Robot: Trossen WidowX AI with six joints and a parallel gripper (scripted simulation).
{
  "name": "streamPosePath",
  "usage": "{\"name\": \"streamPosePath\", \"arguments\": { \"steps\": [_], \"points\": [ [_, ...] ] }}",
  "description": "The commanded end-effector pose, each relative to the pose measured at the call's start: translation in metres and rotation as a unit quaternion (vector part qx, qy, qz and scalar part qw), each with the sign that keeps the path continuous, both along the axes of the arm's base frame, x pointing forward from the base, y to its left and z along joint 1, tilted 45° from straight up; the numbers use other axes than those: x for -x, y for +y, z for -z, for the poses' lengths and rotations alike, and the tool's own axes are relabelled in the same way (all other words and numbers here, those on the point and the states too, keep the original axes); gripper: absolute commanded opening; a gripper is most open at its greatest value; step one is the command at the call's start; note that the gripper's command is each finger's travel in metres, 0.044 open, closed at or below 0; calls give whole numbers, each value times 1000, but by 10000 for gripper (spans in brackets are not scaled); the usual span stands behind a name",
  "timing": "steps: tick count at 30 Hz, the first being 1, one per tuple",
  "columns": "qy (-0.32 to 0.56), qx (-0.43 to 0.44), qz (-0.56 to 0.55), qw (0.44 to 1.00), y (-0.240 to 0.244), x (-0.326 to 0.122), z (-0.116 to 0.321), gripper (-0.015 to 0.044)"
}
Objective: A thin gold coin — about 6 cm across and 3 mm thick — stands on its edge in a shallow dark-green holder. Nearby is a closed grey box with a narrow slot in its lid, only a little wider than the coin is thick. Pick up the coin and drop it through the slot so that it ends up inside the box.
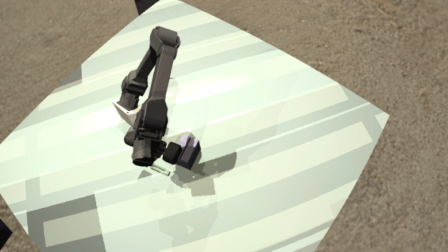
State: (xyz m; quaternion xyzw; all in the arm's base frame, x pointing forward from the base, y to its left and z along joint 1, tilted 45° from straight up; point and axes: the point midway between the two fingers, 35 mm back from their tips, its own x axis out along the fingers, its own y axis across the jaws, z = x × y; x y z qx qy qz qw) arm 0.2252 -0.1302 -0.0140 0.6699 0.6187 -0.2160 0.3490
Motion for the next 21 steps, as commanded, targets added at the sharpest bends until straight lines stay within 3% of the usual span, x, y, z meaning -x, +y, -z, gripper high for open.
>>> {"name": "streamPosePath", "arguments": {
  "steps": [1, 21],
  "points": [
    [-3, 3, 3, 1000, 2, -7, -8, 0],
    [-4, 3, 4, 1000, 29, -36, -39, 0]
  ]
}}
